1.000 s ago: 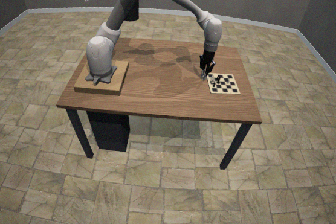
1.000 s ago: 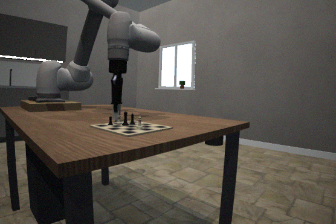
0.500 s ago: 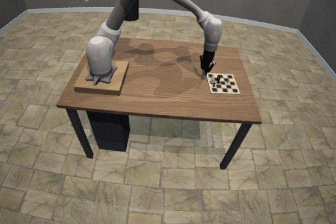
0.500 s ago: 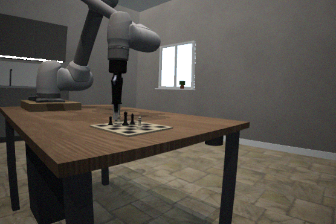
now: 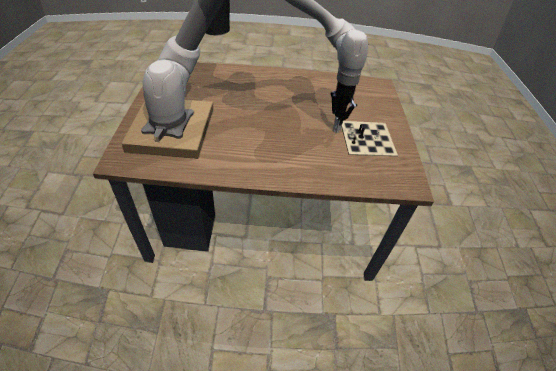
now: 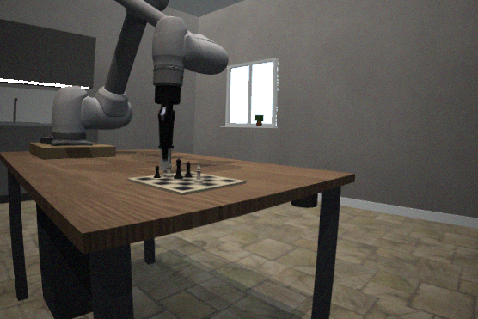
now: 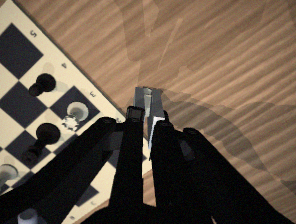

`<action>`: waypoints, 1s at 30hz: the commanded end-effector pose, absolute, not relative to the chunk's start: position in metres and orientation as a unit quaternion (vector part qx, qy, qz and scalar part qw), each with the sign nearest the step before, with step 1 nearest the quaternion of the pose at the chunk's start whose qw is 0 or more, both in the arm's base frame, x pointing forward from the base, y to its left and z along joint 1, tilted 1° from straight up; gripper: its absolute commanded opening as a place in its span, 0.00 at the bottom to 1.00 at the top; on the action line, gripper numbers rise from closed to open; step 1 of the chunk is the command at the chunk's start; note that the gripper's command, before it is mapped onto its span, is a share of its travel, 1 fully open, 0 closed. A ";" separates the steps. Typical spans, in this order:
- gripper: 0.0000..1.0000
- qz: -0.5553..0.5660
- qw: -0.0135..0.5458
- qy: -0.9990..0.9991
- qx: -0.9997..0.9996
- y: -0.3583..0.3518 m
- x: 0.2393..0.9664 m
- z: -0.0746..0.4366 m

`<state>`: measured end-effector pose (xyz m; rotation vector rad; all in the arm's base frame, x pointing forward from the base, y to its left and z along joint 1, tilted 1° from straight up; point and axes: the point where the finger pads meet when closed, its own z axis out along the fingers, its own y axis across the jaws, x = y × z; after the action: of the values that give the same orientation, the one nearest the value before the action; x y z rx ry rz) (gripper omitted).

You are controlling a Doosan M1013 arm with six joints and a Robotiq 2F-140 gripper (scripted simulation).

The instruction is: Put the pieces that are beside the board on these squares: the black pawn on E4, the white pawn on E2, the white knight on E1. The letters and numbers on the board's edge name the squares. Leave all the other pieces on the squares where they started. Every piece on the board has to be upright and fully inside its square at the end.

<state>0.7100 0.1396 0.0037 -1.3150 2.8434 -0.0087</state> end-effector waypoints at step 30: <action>0.00 -0.003 0.004 0.908 -0.420 0.140 0.709 0.104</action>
<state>0.7089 0.1397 0.1024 -1.3150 2.8434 -0.0086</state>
